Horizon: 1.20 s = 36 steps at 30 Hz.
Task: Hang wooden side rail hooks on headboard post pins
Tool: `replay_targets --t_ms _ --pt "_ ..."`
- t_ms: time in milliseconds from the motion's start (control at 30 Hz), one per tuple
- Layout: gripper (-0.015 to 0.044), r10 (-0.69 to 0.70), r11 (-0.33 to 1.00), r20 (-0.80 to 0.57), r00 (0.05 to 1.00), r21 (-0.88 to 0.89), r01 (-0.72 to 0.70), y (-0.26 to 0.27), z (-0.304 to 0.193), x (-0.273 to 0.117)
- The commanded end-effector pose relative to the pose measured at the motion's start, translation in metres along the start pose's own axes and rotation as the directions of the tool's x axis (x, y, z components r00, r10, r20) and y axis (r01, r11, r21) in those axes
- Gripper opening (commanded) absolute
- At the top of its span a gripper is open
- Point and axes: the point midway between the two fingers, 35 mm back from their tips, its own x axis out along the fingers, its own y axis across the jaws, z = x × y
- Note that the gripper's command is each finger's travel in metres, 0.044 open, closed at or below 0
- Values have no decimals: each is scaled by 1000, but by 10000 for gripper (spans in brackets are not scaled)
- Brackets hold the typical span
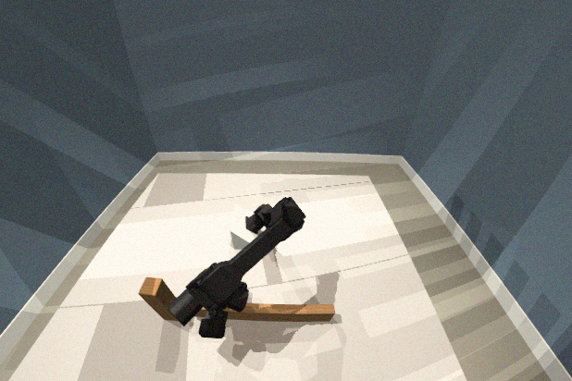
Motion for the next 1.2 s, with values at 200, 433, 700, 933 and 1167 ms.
replay_targets --t_ms 200,433,700,933,1167 --pt "0 -17 1000 -6 1000 2 17 -3 -4 -7" --pt "0 -17 1000 -6 1000 2 17 -3 -5 -7" --pt "0 -17 1000 -6 1000 2 17 -2 -6 -6" --pt "0 -17 1000 -6 1000 2 17 -2 -6 -5" --pt "0 -17 1000 -6 1000 2 17 -1 -7 -4"
